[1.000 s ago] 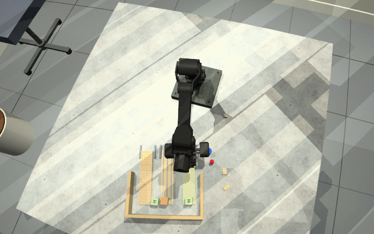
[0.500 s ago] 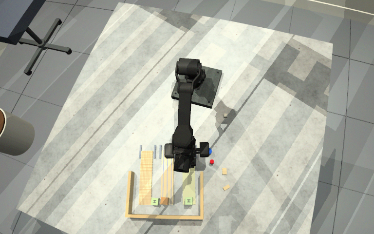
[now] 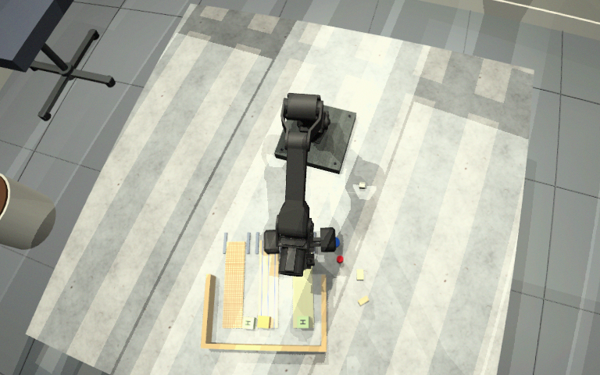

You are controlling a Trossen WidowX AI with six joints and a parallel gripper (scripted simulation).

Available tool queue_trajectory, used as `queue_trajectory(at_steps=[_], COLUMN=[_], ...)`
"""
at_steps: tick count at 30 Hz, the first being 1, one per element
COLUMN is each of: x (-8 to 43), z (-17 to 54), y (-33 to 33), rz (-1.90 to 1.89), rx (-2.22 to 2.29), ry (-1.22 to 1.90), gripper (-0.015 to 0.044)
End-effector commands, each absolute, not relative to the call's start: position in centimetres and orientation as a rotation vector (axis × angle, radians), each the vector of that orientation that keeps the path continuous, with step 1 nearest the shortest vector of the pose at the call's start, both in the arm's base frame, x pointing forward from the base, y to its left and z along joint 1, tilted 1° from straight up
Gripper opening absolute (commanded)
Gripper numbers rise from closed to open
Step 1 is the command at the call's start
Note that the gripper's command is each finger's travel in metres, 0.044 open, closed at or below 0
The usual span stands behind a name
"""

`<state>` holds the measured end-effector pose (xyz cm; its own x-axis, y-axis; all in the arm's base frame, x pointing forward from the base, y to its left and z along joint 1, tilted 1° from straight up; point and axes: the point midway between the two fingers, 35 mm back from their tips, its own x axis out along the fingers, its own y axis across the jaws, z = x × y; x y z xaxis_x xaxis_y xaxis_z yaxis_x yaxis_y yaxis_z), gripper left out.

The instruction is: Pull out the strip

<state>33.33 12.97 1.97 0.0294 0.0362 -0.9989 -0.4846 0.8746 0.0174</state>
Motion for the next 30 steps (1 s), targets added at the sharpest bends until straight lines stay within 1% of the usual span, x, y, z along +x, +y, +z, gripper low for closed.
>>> queue_trajectory(at_steps=[1,15,30], x=[33.3,33.4,31.5], z=[1.6,1.4,1.3], y=[12.9,12.9,12.0], rz=[0.408,0.408,0.408], rx=[-0.371,-0.371,-0.371], ry=[1.502,1.502,1.503], gripper=[0.0,0.0,0.0])
